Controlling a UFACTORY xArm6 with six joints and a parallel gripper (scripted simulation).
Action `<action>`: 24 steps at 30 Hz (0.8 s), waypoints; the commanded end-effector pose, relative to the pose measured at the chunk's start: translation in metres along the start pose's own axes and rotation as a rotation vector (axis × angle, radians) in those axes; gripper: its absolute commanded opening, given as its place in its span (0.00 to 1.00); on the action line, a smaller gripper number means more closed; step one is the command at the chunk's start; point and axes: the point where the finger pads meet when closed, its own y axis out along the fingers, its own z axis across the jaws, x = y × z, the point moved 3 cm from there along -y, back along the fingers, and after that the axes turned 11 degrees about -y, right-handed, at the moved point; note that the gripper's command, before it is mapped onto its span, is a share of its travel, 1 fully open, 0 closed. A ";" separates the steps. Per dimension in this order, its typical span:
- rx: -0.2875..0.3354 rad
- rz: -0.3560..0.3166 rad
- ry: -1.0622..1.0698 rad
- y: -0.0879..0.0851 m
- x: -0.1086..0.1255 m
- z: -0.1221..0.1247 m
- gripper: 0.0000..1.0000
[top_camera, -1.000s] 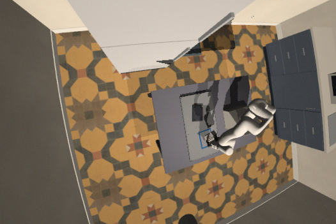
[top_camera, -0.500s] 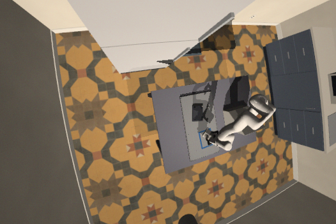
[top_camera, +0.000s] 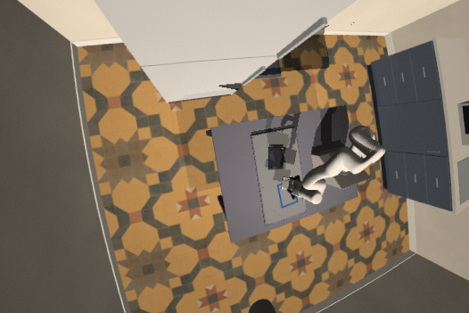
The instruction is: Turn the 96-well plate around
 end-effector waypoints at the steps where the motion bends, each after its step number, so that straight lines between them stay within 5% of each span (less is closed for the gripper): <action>1: -0.007 -0.012 -0.110 -0.002 -0.006 0.009 0.00; 24: -0.011 -0.009 -0.810 -0.004 -0.034 0.073 0.00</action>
